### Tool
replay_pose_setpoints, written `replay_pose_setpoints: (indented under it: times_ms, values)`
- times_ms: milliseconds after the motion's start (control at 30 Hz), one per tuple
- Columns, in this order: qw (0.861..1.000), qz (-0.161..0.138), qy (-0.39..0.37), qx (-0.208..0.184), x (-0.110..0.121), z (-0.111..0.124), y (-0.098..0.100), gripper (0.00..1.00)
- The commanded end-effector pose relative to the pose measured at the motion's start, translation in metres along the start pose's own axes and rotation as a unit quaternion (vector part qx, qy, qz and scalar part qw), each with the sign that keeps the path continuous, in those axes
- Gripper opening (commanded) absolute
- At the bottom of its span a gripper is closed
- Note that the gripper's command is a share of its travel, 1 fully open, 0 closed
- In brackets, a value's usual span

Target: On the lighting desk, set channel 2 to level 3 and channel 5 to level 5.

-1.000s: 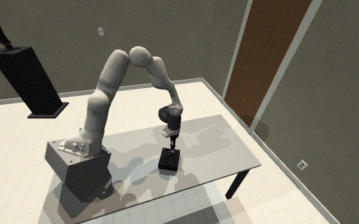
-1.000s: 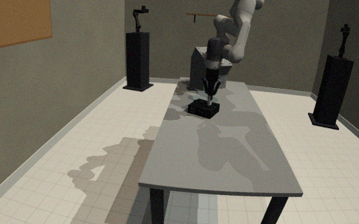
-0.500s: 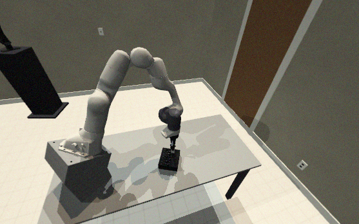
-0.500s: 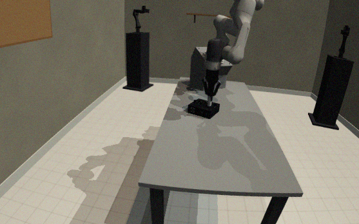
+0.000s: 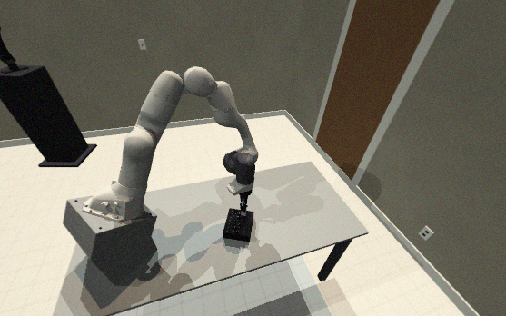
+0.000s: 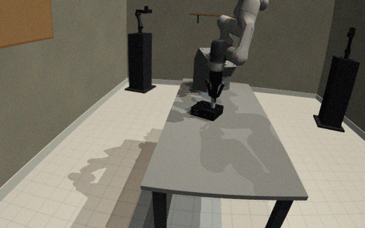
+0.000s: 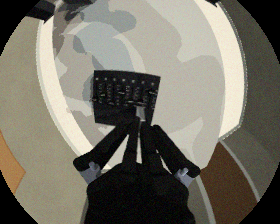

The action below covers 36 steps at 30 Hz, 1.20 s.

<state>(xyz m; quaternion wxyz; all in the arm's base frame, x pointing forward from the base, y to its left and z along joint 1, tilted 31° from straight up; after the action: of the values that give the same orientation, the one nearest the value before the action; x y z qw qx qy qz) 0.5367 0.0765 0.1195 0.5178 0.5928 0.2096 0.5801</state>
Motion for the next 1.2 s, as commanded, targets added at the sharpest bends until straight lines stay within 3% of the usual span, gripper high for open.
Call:
replay_pose_setpoints:
  times_ms: [0,1167]
  values:
    - [1.0,0.0,0.003,-0.001,0.001,0.0,0.0,0.0]
    - [1.0,0.0,0.003,-0.001,0.0,-0.013,-0.001,0.0]
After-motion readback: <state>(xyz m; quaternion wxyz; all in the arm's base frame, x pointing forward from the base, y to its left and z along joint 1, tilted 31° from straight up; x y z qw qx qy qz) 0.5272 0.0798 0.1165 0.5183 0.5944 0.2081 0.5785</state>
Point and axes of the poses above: the point where the finger pads meet when closed, its own y axis back along the fingers, its own x axis across the jaws, z = x × y, the point moved 6 cm from there along y, back along the fingers, and after that the axes turned 4 degrees about -y, right-handed, at the moved point
